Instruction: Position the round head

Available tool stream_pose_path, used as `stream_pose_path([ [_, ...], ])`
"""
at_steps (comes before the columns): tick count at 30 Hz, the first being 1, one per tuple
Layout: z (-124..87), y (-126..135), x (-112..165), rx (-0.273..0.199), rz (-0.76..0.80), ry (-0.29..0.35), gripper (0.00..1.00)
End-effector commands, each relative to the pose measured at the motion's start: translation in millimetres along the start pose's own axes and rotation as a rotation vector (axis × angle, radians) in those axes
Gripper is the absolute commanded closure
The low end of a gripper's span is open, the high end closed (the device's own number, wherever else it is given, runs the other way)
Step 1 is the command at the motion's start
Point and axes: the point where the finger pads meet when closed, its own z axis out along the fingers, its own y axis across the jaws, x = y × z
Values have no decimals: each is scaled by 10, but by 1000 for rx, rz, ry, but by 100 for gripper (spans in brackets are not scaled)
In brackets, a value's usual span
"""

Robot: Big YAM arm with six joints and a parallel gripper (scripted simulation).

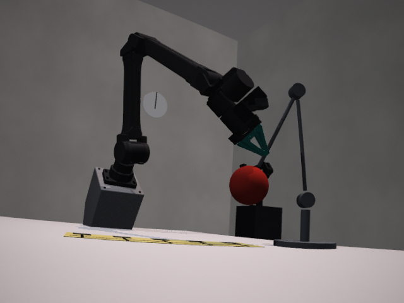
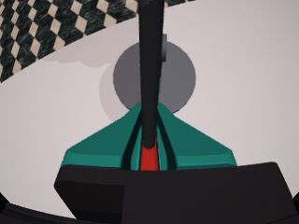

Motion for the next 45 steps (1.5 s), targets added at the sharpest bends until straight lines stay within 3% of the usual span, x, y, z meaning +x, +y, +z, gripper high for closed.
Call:
stream_pose_path([
  [1, -24, -11, -44, 3, -5, -8, 100],
  [24, -96, -144, 165, -35, -51, -35, 100],
  [39, -103, -341, 473, -120, -128, -34, 100],
  [45, -103, -341, 473, -120, -128, -34, 100],
])
